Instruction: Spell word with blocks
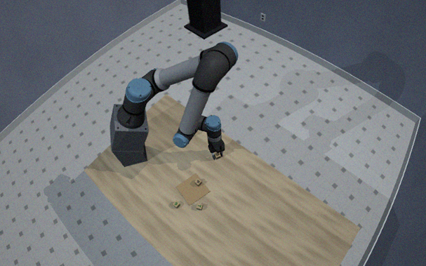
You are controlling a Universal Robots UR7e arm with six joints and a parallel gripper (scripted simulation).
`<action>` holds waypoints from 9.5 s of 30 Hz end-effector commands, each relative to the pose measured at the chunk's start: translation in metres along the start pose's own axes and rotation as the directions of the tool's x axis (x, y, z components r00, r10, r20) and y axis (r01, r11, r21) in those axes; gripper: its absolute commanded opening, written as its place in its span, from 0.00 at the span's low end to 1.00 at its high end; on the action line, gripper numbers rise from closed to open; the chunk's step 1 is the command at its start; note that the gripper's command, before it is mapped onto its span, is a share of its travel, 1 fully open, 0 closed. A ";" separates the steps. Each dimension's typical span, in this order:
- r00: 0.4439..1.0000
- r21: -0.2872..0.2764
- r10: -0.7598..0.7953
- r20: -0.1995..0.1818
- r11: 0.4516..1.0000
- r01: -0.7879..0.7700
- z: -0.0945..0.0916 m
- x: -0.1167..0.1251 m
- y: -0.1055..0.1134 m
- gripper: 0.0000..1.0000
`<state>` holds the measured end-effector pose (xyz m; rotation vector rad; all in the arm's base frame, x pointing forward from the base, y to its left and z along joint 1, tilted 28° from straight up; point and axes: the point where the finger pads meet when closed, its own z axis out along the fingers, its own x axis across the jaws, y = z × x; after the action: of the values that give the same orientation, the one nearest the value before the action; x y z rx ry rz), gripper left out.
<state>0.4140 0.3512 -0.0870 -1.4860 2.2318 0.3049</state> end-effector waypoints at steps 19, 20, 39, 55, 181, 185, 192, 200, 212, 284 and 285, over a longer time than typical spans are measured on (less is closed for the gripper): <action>1.000 0.001 -0.002 0.001 1.000 0.002 0.000 -0.001 0.000 0.57; 1.000 0.001 -0.002 0.001 1.000 0.002 0.000 -0.001 0.000 0.57; 1.000 0.002 -0.001 0.002 1.000 0.001 -0.001 -0.001 0.000 0.57; 1.000 0.001 0.001 0.000 1.000 -0.001 -0.036 0.000 0.000 0.57; 0.389 -0.031 -0.921 -0.007 0.389 0.921 -0.093 0.106 -0.103 0.57; 0.319 -0.030 -0.948 -0.004 0.319 0.947 -0.094 0.114 -0.107 0.57; 0.211 -0.028 -0.977 0.000 0.211 0.977 -0.094 0.127 -0.112 0.57; 0.056 -0.023 -0.998 0.004 0.056 0.998 -0.096 0.146 -0.119 0.57; -0.135 -0.014 -0.991 0.006 -0.136 0.991 -0.099 0.170 -0.126 0.57; -0.426 -0.001 -0.905 -0.002 -0.426 0.905 -0.058 0.209 -0.134 0.57; -0.426 -0.001 -0.905 -0.002 -0.426 0.905 -0.054 0.209 -0.134 0.57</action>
<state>0.4490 0.0965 -0.1128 -2.6917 -0.0566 -0.3479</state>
